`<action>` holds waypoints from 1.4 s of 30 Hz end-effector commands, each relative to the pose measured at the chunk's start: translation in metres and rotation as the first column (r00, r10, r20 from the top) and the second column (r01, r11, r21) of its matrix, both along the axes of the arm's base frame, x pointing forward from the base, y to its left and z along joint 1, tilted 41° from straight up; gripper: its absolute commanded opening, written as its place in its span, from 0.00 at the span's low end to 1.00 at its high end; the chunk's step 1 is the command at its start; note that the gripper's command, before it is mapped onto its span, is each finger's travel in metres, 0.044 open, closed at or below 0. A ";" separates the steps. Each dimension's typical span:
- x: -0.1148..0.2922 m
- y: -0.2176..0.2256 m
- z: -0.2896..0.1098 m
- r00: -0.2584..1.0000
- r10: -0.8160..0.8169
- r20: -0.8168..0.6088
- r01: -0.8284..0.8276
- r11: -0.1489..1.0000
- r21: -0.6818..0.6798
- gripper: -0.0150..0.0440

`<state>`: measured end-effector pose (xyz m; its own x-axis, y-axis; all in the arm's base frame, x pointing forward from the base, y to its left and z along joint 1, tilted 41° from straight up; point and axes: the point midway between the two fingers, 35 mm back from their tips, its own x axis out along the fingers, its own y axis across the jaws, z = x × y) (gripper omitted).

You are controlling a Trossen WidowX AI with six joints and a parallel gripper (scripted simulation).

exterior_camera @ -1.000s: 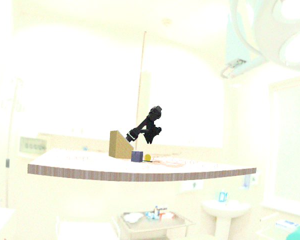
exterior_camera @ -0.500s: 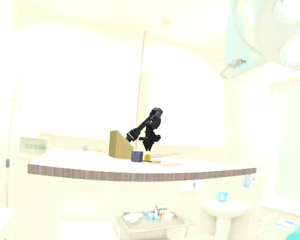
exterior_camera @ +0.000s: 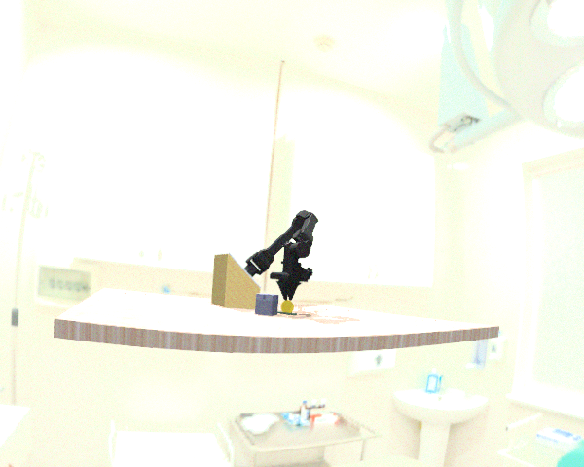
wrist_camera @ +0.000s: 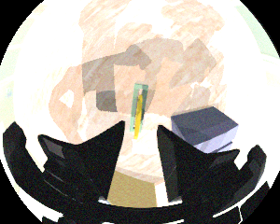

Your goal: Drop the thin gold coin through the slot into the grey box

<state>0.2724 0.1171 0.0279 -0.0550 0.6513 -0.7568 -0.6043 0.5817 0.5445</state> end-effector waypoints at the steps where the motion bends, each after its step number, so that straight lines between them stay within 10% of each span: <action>1: -0.002 0.005 -0.006 1.000 -0.001 -0.011 0.001 1.000 0.003 0.53; 27: -0.007 0.031 -0.034 1.000 -0.001 -0.012 0.001 1.000 0.007 0.53; 33: -0.007 0.031 -0.034 1.000 -0.001 -0.012 0.001 1.000 0.007 0.26; 42: -0.007 0.030 -0.033 1.000 -0.001 -0.012 0.001 1.000 0.006 0.25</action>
<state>0.2654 0.1473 -0.0056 -0.0627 0.6552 -0.7528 -0.6010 0.5774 0.5526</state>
